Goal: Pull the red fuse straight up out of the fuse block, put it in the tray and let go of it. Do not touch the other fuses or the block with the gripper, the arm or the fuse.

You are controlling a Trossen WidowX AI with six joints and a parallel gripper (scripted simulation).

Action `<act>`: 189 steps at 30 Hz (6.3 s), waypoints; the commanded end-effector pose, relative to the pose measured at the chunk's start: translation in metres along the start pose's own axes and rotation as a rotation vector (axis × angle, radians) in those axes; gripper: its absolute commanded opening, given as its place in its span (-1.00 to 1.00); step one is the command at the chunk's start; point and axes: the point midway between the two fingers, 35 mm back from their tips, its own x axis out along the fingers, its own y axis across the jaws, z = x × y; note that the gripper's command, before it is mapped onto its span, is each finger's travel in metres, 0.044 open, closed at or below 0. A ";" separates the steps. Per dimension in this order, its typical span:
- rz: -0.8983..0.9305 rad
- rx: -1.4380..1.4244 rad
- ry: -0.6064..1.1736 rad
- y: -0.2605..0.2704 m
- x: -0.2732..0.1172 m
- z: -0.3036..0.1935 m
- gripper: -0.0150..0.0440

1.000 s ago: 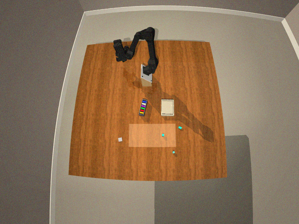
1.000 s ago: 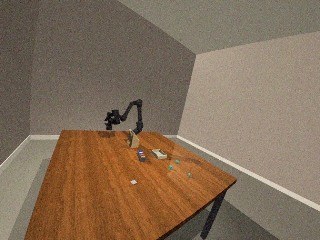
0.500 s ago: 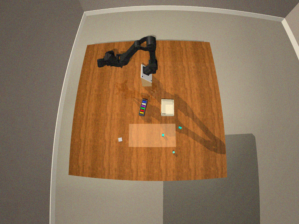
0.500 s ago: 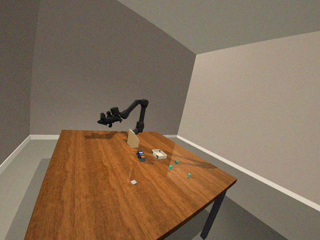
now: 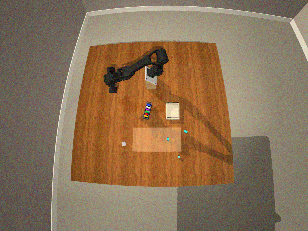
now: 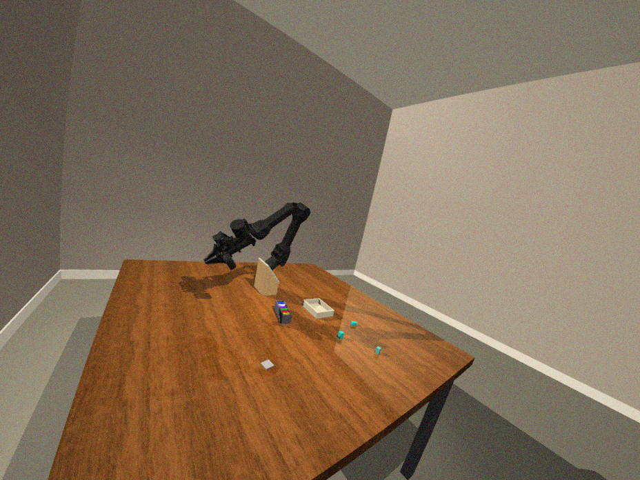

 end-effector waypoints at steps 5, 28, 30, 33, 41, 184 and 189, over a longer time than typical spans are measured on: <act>0.319 -0.883 0.080 0.106 -0.039 -0.024 -0.26; 1.194 -2.327 -0.161 0.253 -0.180 -0.164 -0.26; 1.243 -2.374 -0.190 0.255 -0.185 -0.170 -0.26; 1.250 -2.380 -0.194 0.255 -0.185 -0.171 -0.26; 1.250 -2.380 -0.194 0.255 -0.185 -0.171 -0.26; 1.248 -2.381 -0.194 0.257 -0.179 -0.174 -0.49; 1.249 -2.381 -0.194 0.256 -0.181 -0.173 -0.49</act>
